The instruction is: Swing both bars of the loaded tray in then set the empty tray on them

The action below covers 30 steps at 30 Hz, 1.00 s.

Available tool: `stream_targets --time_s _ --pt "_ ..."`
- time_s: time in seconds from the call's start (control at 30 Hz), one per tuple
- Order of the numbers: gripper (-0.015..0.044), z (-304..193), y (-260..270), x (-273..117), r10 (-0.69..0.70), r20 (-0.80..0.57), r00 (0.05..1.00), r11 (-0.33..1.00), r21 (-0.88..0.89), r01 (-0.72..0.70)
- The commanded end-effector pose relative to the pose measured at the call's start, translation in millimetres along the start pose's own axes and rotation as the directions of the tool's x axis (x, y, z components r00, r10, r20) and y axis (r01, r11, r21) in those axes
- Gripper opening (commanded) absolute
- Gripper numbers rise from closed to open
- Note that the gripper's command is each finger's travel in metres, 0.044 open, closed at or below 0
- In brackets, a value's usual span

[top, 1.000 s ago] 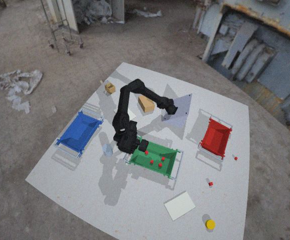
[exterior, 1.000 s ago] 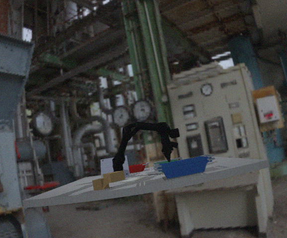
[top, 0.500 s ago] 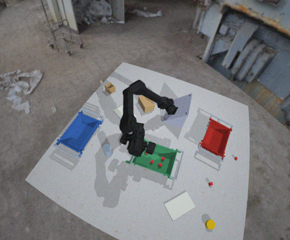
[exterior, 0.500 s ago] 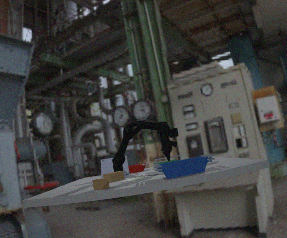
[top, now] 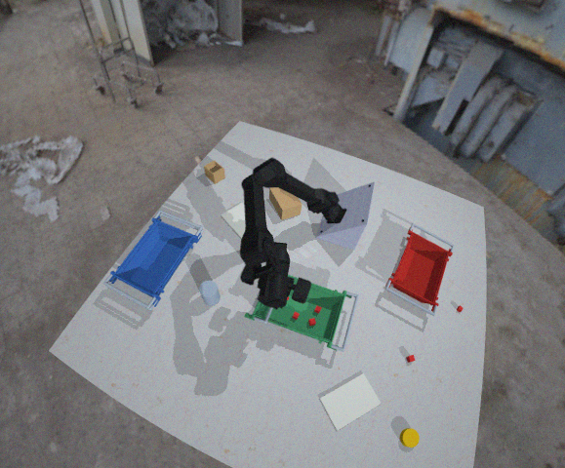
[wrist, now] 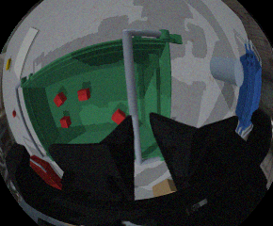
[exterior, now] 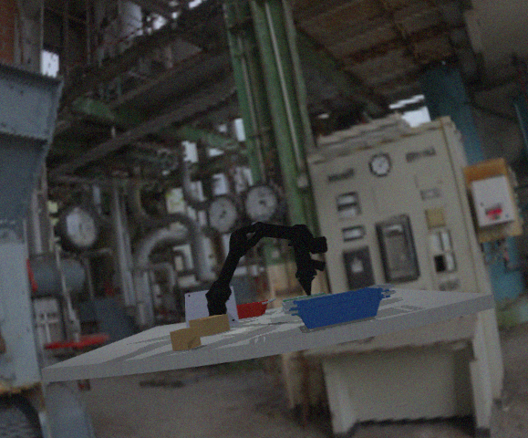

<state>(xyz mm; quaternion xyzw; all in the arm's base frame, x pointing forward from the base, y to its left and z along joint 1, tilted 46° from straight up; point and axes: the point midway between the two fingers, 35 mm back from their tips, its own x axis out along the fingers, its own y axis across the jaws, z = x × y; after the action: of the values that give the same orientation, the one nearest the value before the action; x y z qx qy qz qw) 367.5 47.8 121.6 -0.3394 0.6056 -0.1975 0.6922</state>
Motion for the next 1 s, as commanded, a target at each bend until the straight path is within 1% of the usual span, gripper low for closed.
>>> stream_targets --time_s 0.0,0.07,0.1,0.97 --pt "0.0086 1.2 -3.1 -21.0 -0.003 0.006 1.0 1.0 0.006 0.003" --pt "0.0086 1.0 -3.6 -24.7 -0.003 0.006 1.0 1.0 0.006 0.003" --pt "0.0086 1.5 -1.9 -15.2 -0.001 0.01 1.0 1.0 0.003 0.001" --pt "0.0086 1.5 -1.9 -15.2 -0.001 0.01 1.0 1.0 0.003 0.001"
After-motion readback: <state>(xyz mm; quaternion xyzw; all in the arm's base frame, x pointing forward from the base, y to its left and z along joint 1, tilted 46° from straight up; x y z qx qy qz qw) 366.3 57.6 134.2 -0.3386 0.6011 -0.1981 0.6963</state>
